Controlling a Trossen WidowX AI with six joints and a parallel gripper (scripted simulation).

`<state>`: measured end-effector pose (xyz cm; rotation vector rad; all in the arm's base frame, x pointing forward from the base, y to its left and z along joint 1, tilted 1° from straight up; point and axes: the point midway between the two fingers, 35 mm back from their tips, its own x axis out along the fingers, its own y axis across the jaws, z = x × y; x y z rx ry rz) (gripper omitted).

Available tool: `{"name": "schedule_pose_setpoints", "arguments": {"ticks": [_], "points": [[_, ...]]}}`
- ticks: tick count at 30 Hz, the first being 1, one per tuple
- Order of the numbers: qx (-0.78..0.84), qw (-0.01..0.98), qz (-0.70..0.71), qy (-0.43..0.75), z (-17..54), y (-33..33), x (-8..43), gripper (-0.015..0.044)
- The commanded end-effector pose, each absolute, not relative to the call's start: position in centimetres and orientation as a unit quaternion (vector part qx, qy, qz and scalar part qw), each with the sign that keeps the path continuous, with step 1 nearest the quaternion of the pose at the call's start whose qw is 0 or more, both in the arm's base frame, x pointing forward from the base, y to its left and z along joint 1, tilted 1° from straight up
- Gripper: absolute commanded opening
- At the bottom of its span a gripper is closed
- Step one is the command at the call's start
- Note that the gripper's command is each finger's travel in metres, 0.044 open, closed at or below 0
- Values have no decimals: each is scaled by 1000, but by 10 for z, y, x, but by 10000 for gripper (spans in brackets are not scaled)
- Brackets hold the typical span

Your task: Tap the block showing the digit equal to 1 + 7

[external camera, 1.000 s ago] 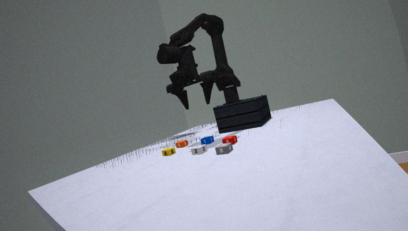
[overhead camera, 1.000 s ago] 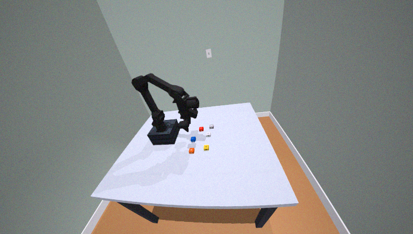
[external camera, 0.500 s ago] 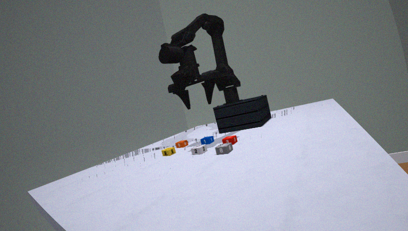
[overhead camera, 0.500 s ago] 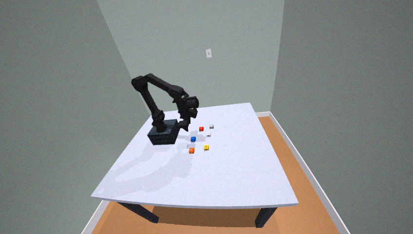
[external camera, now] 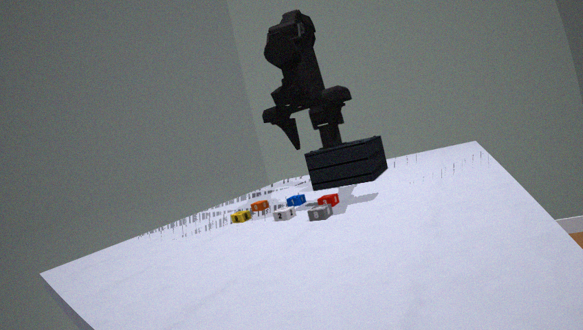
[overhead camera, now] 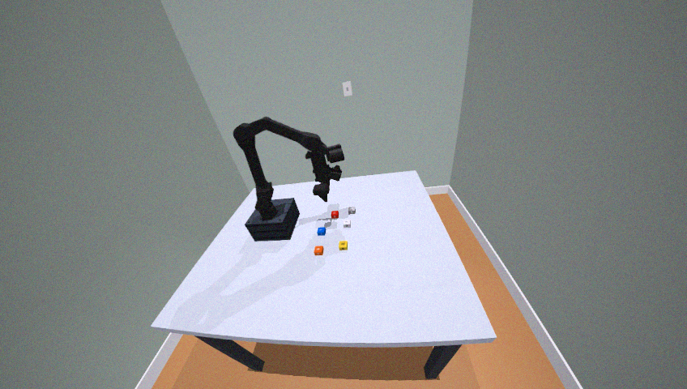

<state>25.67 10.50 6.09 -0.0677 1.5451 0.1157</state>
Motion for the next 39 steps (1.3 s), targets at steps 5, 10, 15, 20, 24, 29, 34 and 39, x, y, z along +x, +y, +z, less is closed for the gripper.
{"name": "schedule_pose_setpoints", "arguments": {"ticks": [5,10,15,20,24,29,34,39], "points": [[-25,716,46,696,62,116,259,400],[-25,716,46,696,62,116,259,400],[-25,716,46,696,62,116,259,400],[-25,716,46,696,64,118,266,400],[-25,717,47,695,68,127,303,400],[-24,718,47,694,67,135,344,400],[-24,718,47,694,67,135,346,400],[-24,718,47,694,67,135,346,400]]}}
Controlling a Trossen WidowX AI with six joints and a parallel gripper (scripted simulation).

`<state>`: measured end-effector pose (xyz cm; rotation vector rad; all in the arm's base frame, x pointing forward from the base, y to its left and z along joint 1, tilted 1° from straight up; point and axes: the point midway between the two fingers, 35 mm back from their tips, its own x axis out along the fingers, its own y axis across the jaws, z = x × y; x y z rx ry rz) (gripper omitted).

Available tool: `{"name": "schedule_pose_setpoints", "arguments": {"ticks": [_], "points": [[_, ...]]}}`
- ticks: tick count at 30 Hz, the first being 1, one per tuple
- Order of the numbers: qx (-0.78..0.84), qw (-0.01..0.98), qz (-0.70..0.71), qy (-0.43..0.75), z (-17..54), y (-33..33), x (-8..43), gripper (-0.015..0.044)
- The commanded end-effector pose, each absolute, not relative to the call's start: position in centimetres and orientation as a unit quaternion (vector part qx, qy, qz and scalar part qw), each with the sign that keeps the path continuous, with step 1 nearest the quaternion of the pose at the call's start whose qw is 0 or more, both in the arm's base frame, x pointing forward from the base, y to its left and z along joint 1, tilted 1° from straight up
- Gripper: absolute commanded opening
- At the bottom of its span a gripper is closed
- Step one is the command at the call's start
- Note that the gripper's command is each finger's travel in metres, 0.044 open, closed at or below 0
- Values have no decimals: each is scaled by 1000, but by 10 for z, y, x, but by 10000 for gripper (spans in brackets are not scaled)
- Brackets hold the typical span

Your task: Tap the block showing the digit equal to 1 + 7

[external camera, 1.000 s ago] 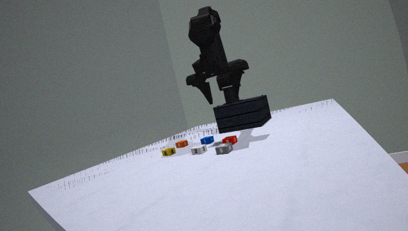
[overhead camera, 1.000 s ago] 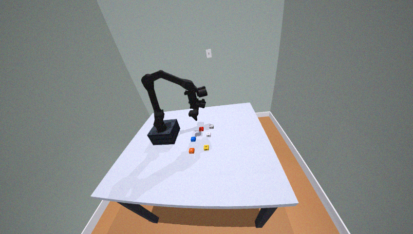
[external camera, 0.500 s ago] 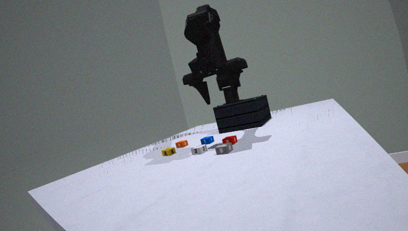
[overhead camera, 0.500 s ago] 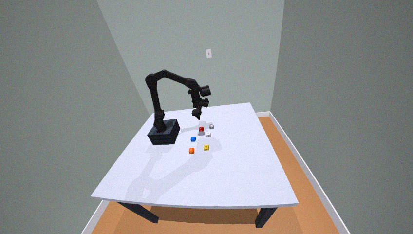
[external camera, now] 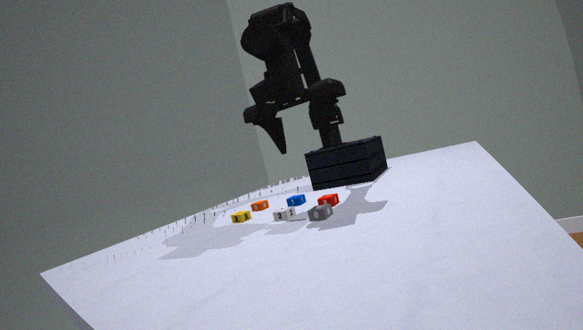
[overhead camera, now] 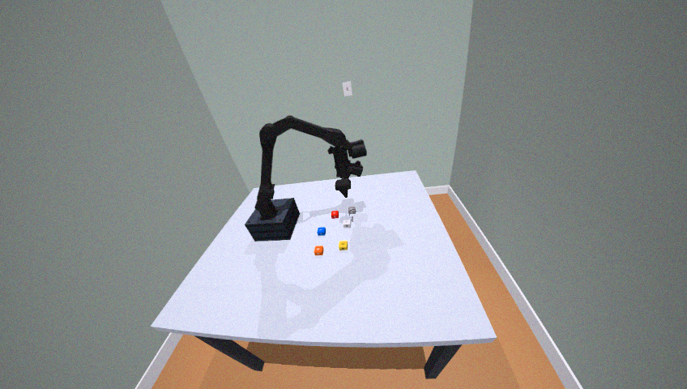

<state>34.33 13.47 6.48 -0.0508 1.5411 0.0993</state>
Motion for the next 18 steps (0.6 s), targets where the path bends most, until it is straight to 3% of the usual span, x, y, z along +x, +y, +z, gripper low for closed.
{"name": "schedule_pose_setpoints", "arguments": {"ticks": [1,10,18], "points": [[-24,718,47,694,67,135,346,400],[-24,718,47,694,67,135,346,400],[-24,718,47,694,-14,138,348,190]]}}
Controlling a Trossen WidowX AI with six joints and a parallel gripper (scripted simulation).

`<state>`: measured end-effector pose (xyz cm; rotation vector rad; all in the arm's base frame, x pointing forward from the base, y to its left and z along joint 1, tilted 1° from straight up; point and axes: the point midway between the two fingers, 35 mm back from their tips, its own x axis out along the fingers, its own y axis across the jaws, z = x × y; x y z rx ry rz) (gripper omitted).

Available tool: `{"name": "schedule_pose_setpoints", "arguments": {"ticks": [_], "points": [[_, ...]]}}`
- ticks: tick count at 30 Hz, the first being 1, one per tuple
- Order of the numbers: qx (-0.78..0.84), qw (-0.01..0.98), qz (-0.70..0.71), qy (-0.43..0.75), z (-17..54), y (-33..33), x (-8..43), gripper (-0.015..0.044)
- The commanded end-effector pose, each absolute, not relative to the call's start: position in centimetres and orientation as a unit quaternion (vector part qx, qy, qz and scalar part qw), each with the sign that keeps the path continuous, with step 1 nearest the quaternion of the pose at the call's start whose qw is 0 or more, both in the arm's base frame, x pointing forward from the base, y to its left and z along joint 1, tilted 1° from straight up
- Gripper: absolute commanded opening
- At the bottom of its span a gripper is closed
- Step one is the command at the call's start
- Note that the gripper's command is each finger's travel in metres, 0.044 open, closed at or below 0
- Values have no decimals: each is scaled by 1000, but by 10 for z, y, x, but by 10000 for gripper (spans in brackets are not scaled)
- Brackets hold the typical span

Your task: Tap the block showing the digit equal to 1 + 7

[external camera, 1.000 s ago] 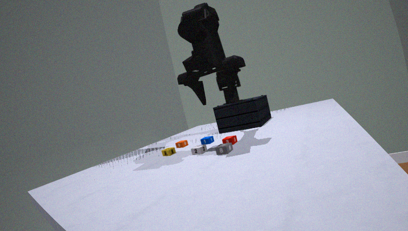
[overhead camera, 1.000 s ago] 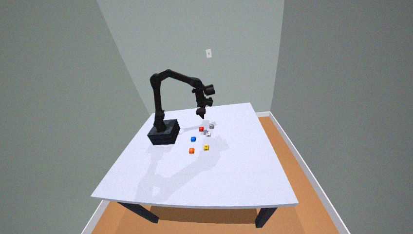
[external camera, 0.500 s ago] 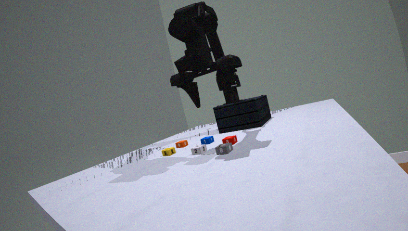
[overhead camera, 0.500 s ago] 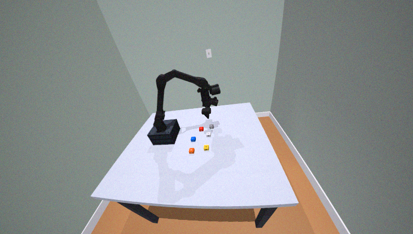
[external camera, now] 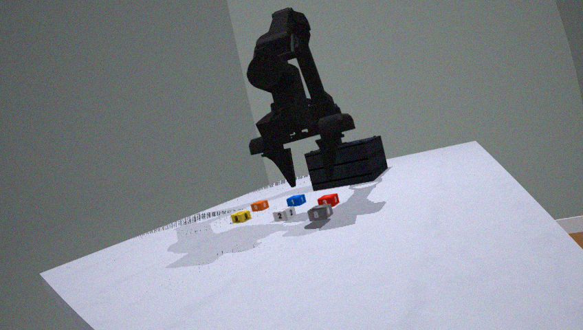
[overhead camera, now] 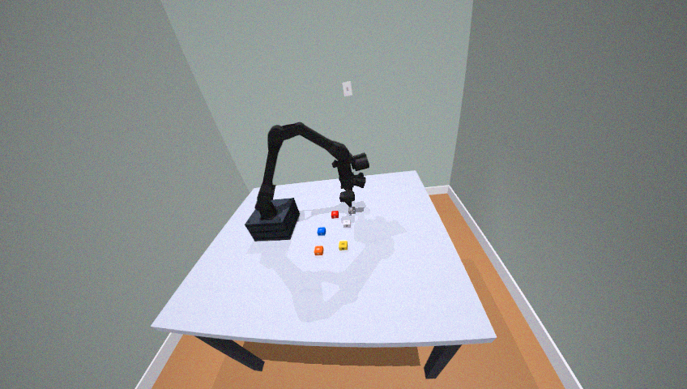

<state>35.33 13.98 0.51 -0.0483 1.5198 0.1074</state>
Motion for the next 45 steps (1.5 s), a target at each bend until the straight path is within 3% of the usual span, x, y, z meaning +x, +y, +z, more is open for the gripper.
{"name": "schedule_pose_setpoints", "arguments": {"ticks": [1,7,36,45], "points": [[-24,718,47,694,-14,138,348,164],[-24,718,47,694,-14,138,348,20],[-24,718,47,694,-44,139,349,20],[-24,718,47,694,-14,138,348,20]]}}
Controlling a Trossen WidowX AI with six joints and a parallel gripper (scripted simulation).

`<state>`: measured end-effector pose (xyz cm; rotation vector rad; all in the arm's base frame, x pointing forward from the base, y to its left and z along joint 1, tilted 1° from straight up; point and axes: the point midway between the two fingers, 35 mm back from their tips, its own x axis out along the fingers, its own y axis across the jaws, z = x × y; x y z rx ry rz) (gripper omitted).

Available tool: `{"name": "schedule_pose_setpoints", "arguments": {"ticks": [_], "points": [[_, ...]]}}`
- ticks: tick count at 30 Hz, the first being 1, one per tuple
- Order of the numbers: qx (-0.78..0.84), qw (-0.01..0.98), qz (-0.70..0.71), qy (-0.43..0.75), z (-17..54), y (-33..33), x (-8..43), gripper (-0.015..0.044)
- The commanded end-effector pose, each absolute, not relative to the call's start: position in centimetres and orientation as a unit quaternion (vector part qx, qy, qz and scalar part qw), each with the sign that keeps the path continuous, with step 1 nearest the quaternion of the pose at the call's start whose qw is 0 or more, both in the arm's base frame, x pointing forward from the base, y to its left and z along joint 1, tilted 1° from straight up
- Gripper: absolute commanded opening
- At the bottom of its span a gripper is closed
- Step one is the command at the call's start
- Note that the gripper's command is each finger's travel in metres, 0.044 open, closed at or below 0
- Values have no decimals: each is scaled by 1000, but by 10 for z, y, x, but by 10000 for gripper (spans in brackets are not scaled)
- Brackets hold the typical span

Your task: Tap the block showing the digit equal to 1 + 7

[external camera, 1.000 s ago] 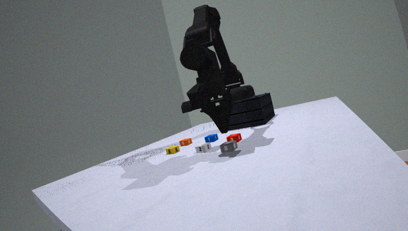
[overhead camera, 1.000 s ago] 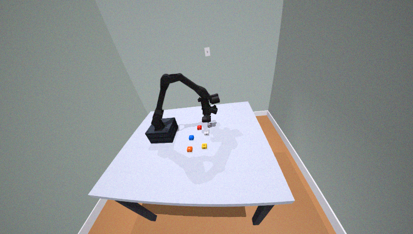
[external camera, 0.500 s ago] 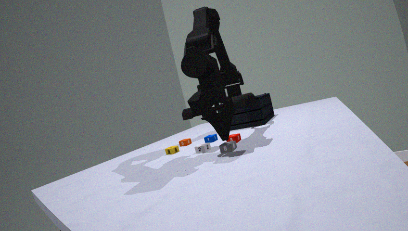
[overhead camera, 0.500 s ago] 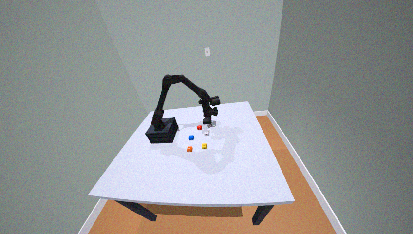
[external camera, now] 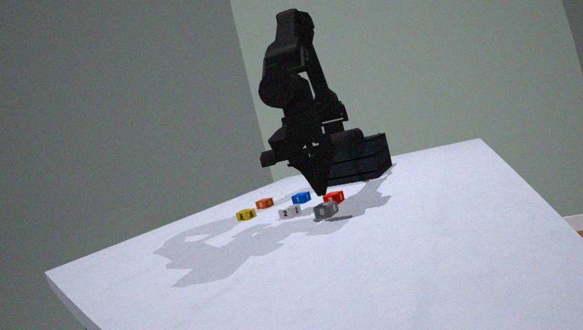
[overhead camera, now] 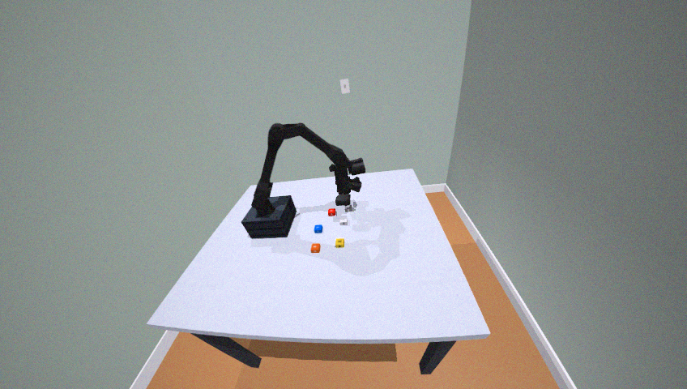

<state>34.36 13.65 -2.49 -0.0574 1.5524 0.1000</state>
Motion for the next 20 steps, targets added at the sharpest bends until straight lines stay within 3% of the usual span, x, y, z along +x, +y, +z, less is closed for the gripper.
{"name": "schedule_pose_setpoints", "arguments": {"ticks": [1,2,5,12,16,20], "points": [[-24,718,47,694,-14,138,348,20],[-24,718,47,694,-14,138,348,20],[-24,718,47,694,0,157,331,99],[-22,715,49,697,61,221,231,283],[-22,715,49,697,66,224,220,387],[-22,715,49,697,66,224,220,400]]}}
